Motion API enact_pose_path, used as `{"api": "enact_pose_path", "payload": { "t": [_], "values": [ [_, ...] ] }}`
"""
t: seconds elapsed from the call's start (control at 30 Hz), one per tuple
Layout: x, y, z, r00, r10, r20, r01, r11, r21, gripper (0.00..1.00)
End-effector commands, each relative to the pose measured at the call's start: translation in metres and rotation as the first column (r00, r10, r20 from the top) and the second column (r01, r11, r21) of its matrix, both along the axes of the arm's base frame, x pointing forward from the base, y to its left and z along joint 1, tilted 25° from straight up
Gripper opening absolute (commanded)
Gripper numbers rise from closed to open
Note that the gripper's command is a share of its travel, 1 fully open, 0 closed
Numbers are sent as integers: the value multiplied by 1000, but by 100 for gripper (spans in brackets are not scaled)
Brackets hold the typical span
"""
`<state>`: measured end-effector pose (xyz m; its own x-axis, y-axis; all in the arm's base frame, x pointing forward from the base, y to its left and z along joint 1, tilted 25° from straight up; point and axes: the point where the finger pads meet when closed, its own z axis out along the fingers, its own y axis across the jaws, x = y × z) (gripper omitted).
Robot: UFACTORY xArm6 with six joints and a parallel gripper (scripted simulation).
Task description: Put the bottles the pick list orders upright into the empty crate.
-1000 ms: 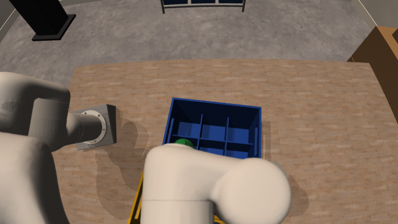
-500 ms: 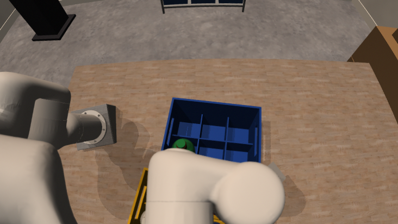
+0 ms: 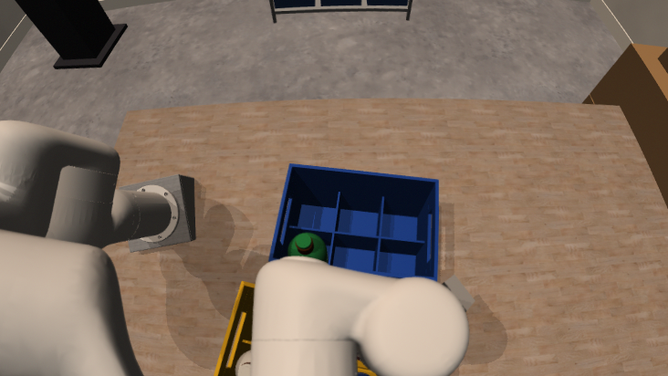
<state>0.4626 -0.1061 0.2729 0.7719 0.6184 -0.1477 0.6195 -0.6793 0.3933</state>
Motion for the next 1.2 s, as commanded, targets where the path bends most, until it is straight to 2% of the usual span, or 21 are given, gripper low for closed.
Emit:
{"api": "enact_pose_path", "payload": {
  "t": [0.0, 1.17],
  "values": [
    [2, -2, -4, 1000, 1, 4, -1, 1000, 0, 65],
    [8, -19, -42, 1000, 1, 4, -1, 1000, 0, 65]
  ]
}}
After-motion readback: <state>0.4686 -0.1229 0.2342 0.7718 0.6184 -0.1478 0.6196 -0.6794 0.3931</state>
